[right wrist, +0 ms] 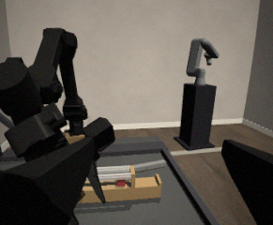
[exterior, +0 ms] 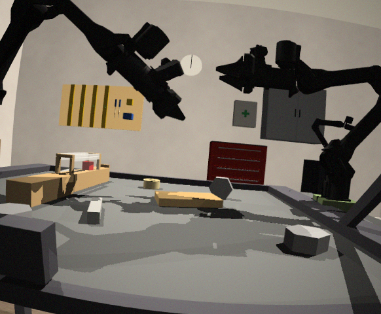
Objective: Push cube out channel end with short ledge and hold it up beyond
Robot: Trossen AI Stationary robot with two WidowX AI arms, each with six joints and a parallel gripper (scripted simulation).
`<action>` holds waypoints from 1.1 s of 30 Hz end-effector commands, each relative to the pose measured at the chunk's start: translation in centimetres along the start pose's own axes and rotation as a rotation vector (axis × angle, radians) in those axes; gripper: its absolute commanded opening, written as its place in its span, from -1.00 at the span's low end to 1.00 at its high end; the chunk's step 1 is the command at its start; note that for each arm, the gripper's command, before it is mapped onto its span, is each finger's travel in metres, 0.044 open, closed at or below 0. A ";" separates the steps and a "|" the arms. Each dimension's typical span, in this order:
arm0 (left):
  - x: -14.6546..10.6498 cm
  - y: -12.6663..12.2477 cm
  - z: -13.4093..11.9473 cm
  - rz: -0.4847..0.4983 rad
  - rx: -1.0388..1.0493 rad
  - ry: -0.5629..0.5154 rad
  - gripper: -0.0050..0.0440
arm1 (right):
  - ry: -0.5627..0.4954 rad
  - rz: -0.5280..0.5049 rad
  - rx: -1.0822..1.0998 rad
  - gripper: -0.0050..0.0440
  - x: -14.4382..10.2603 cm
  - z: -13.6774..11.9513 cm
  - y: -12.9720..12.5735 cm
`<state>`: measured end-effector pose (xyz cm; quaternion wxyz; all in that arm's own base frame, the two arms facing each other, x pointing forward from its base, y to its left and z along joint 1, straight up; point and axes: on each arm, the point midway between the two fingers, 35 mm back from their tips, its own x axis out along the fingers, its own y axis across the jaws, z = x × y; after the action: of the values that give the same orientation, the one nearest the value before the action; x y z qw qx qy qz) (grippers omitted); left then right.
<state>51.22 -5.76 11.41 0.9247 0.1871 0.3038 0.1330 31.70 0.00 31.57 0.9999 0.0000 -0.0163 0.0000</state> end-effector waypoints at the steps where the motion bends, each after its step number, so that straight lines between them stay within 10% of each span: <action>1: -0.6 0.6 1.3 0.003 -0.019 -0.028 0.00 | -0.017 0.000 0.000 0.84 -0.1 0.7 0.0; 33: -0.6 0.6 1.3 0.003 -0.019 -0.028 -0.18 | -0.017 0.000 0.000 0.84 -0.1 0.7 0.0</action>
<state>51.22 -5.76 11.41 0.9247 0.1871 0.3038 0.1330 31.70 0.00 31.57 0.9999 0.0000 -0.0163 0.0000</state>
